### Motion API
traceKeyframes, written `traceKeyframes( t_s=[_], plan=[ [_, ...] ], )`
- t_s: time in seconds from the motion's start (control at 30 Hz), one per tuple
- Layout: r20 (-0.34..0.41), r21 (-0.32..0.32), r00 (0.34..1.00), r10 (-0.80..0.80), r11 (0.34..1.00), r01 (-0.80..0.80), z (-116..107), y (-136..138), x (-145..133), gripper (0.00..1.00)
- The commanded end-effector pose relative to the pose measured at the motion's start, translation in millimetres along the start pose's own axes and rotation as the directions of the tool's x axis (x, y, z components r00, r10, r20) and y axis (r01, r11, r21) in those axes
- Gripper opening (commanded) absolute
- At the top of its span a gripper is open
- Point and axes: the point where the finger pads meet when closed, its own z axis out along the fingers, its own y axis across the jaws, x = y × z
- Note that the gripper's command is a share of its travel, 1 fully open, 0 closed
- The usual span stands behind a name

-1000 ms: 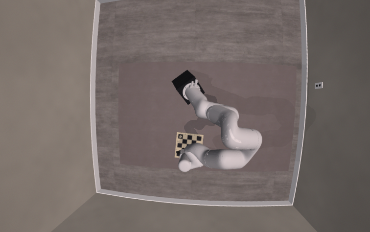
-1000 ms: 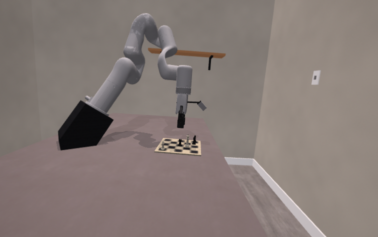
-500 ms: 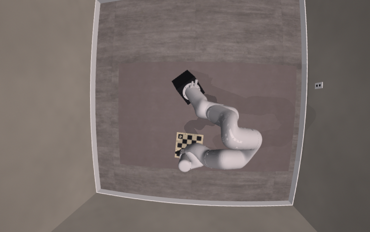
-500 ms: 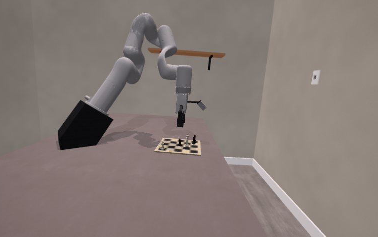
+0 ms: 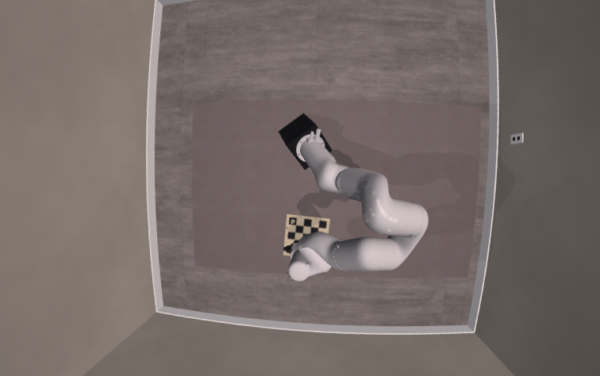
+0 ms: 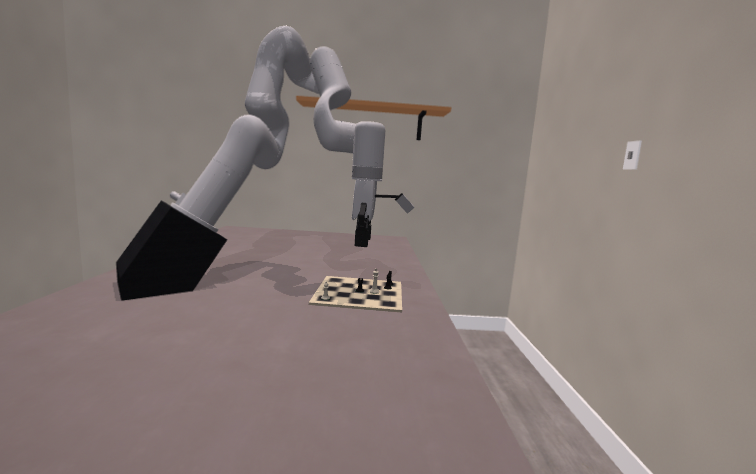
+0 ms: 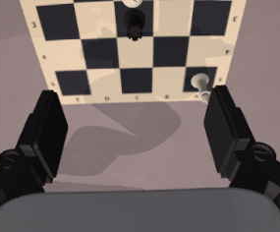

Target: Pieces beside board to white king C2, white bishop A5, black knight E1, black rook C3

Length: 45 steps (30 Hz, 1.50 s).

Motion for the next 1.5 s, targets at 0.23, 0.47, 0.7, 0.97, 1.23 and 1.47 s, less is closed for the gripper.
traceKeyframes(
  t_s=[0.23, 0.47, 0.7, 0.97, 1.23, 1.47],
  plan=[
    [-0.002, 0.0, 1.0, -0.001, 1.0, 0.001, -44.1, -0.1, 0.9, 1.0],
    [-0.002, 0.0, 1.0, -0.001, 1.0, 0.001, -54.4, -0.1, 0.9, 1.0],
    [-0.002, 0.0, 1.0, -0.001, 1.0, 0.001, -55.7, -0.1, 0.9, 1.0],
    [-0.002, 0.0, 1.0, -0.001, 1.0, 0.001, -55.7, -0.1, 0.9, 1.0],
    [-0.002, 0.0, 1.0, -0.001, 1.0, 0.001, -55.7, -0.1, 0.9, 1.0],
    [-0.002, 0.0, 1.0, -0.001, 1.0, 0.001, -55.7, -0.1, 0.9, 1.0]
  ],
)
